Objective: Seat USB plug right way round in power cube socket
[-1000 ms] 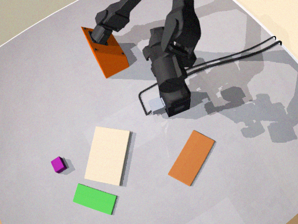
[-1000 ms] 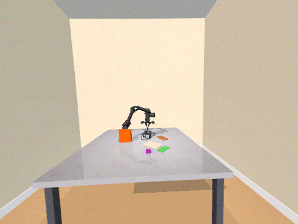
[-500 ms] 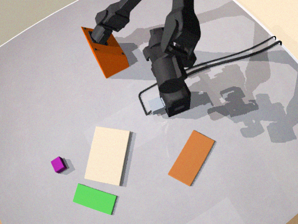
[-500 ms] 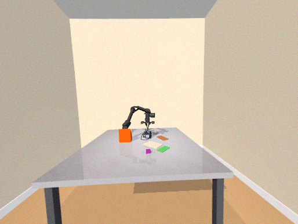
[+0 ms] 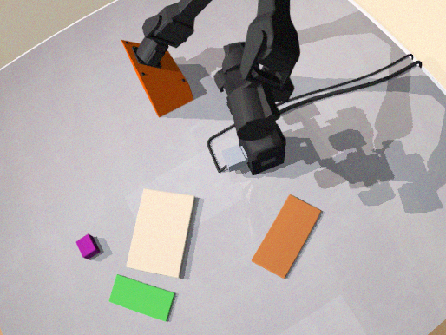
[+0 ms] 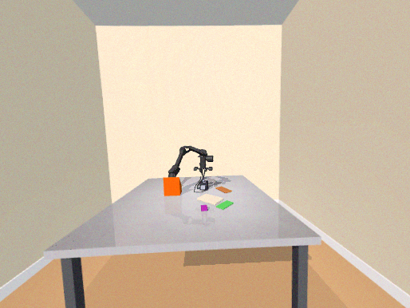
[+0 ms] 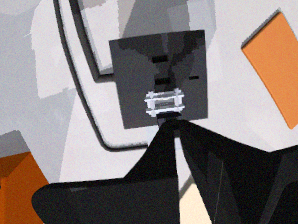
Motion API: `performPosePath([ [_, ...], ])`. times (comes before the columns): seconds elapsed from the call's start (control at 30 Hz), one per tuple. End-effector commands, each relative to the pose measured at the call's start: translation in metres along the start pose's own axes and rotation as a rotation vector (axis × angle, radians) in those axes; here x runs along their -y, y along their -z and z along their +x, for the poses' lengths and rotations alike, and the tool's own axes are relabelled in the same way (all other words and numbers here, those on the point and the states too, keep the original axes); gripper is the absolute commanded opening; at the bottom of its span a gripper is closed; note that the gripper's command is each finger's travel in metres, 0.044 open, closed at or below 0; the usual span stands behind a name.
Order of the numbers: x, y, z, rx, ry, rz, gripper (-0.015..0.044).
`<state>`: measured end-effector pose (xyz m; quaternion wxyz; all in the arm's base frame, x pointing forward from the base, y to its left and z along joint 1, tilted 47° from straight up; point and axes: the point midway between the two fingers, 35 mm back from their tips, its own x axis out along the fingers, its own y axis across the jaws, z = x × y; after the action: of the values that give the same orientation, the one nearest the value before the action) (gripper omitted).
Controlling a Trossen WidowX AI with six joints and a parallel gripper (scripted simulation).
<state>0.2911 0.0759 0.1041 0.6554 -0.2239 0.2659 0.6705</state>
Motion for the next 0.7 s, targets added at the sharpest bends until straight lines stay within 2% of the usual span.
performPosePath([
  [0.0,0.0005,-0.0009,0.0008,0.009,0.002,0.003,0.0],
  [0.67,0.0007,-0.0021,0.0032,0.024,0.002,0.004,0.0],
])
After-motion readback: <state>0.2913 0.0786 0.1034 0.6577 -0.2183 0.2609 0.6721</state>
